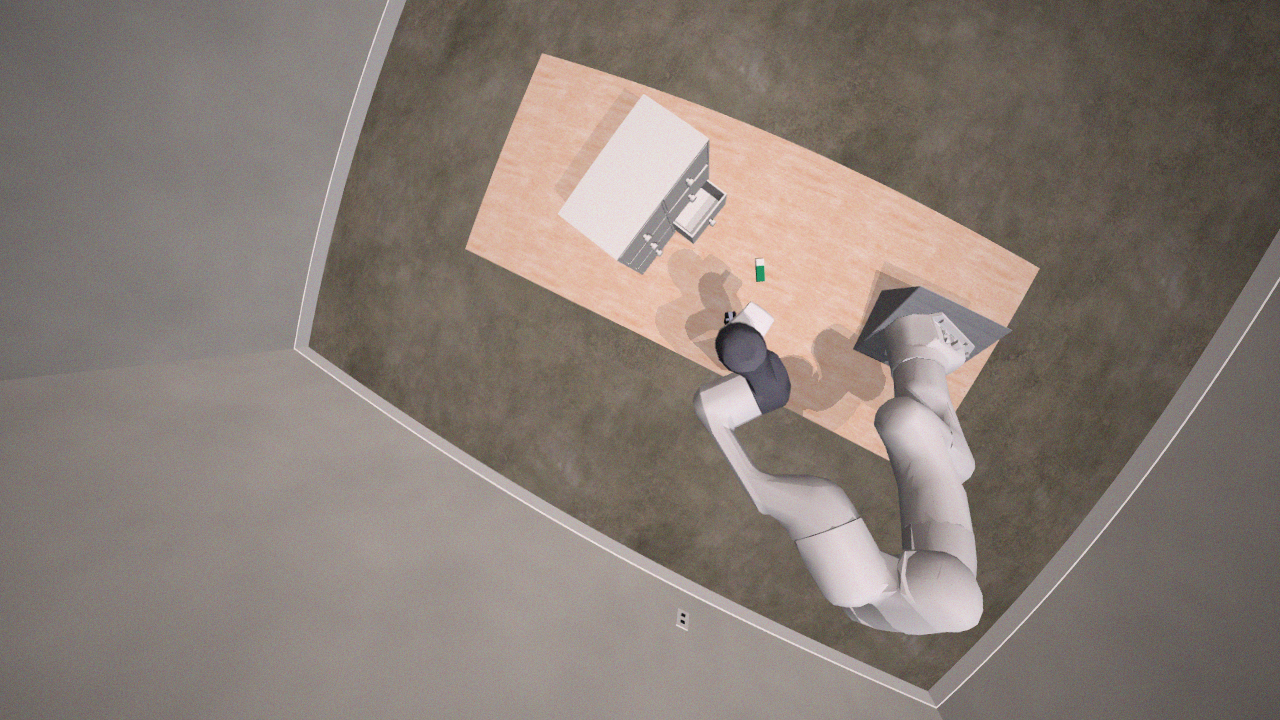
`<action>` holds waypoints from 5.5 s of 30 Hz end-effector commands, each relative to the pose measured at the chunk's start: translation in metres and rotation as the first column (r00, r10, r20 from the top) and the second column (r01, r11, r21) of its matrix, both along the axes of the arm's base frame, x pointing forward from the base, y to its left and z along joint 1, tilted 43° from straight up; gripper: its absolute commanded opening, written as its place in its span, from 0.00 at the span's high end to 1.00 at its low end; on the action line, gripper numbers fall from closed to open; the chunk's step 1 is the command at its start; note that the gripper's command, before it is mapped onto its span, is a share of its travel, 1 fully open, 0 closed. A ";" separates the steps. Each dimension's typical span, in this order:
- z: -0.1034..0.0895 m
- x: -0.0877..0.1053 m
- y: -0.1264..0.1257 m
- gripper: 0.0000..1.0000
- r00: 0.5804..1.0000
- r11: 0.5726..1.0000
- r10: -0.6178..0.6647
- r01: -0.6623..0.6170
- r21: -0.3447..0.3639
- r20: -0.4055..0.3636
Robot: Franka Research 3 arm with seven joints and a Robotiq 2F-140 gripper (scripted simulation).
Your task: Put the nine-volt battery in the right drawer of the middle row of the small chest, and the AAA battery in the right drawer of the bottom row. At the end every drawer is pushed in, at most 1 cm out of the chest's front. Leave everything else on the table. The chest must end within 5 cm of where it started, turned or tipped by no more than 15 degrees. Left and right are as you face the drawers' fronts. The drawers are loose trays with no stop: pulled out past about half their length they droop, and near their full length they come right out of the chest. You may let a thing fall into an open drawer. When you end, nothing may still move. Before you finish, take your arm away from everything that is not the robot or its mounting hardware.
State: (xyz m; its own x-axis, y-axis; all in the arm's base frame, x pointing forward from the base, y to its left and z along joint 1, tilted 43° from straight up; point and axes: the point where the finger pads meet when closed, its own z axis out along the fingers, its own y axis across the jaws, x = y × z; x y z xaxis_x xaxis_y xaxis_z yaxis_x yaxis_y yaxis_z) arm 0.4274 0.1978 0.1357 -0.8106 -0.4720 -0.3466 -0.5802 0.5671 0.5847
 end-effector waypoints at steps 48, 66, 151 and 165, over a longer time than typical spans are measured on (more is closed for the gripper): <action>-0.035 -0.004 0.035 0.85 1.000 1.000 0.004 -0.004 0.005 0.001; -0.034 -0.003 0.036 0.85 1.000 1.000 0.004 -0.004 0.005 0.001; -0.029 -0.002 0.032 0.97 1.000 1.000 0.004 -0.004 0.005 0.001; 0.024 0.003 -0.018 0.97 1.000 1.000 0.004 -0.004 0.005 0.001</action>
